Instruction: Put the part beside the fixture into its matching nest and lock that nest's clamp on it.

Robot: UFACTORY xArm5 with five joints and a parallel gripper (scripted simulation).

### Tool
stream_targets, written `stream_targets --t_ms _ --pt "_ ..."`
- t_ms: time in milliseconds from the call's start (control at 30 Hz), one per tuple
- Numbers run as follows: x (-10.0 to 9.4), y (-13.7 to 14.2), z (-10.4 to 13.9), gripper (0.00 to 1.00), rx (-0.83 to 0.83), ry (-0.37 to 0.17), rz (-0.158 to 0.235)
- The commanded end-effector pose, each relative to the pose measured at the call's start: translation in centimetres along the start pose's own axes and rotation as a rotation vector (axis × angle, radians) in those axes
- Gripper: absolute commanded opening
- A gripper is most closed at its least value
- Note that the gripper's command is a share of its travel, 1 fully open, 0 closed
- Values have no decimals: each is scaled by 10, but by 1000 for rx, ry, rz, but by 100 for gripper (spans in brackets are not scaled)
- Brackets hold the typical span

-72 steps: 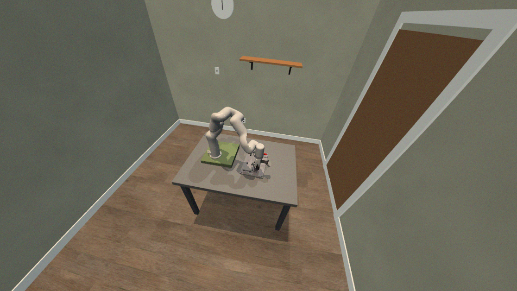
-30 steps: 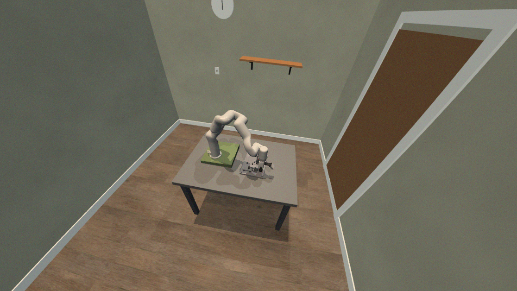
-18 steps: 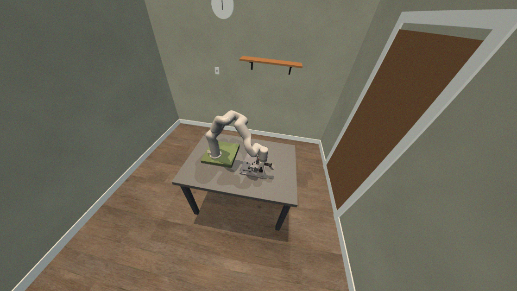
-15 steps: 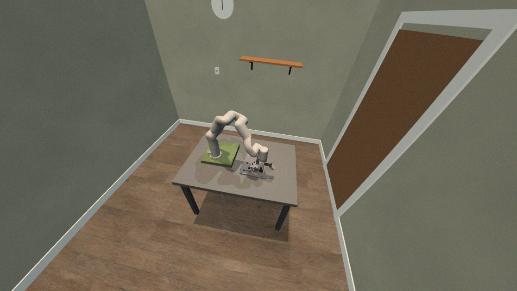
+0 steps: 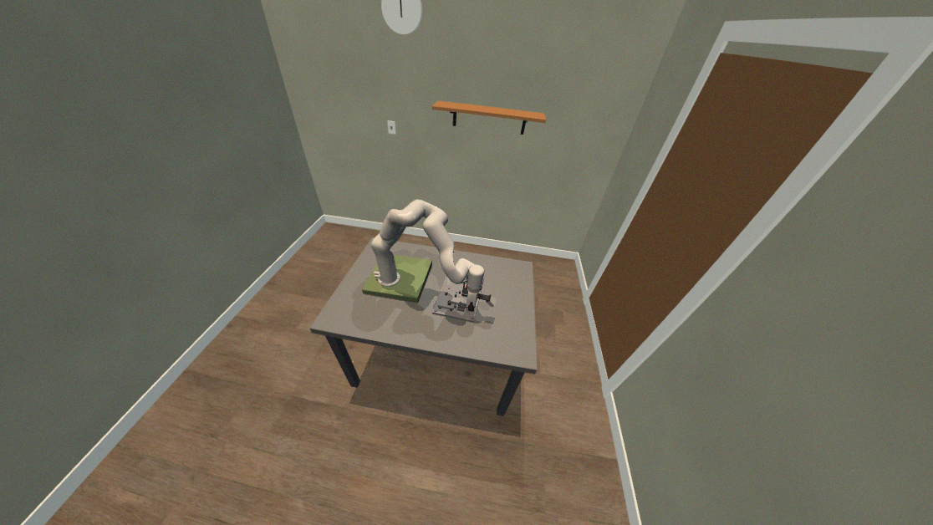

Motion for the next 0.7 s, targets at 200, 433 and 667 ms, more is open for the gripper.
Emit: stream_targets --t_ms 200,433,667 --pt "-1 0 0 0 0 2 1" --pt "-1 0 -1 0 0 2 1" --pt "1 1 -1 0 0 2 1"
Point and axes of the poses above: the point where the finger pads meet when closed, its own x axis out along the fingers, its own y axis across the jaws, z = x × y, the point moved 5 cm from there along -x, back along the fingers, and after that the axes turned 11 degrees about -x, right-handed, at the moved point
